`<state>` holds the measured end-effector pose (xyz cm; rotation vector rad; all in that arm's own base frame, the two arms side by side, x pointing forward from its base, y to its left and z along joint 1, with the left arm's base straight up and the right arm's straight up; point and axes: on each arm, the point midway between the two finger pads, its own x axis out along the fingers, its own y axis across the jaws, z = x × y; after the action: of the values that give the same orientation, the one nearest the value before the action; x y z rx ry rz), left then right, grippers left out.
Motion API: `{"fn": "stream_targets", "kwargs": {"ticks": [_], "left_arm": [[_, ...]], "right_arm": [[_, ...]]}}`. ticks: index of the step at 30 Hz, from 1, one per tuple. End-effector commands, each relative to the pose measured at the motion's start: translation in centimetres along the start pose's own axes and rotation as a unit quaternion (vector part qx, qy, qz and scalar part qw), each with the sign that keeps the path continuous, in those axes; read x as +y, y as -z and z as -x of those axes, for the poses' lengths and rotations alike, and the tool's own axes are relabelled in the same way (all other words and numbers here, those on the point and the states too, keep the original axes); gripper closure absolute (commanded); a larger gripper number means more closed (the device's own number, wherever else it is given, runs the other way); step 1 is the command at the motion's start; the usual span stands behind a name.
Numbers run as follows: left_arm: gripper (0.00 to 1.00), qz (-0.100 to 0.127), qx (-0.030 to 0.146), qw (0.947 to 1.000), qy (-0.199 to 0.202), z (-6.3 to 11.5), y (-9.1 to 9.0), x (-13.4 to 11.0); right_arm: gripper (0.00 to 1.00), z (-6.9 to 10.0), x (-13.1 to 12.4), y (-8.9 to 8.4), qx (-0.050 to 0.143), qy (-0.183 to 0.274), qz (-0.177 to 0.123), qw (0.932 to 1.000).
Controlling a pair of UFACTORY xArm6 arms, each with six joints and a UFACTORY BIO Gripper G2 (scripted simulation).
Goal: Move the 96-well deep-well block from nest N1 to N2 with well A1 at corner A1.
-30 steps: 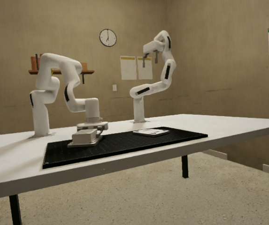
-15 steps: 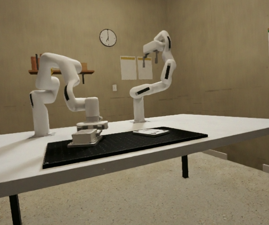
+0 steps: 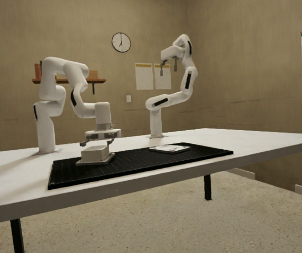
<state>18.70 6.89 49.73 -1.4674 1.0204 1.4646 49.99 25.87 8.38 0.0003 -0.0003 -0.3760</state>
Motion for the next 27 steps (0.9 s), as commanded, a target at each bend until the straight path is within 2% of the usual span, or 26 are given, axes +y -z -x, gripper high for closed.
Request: {"fn": "stream_targets", "kwargs": {"ticks": [1,5,15,27], "left_arm": [[0.0,0.0,0.0,1.0,0.001,0.0,0.0,0.0],[0.0,0.0,0.0,1.0,0.001,0.0,0.0,0.0],[0.0,0.0,0.0,1.0,0.001,0.0,0.0,0.0],[0.0,0.0,0.0,1.0,0.001,0.0,0.0,0.0]], "right_arm": [[0.63,0.0,0.1,-0.9,-0.001,0.0,-0.002,1.0],[0.63,0.0,0.1,-1.5,-0.001,0.0,-0.002,1.0],[0.63,0.0,0.1,-4.0,-0.001,0.0,-0.002,1.0],[0.63,0.0,0.1,-4.0,-0.001,0.0,-0.002,1.0]]}}
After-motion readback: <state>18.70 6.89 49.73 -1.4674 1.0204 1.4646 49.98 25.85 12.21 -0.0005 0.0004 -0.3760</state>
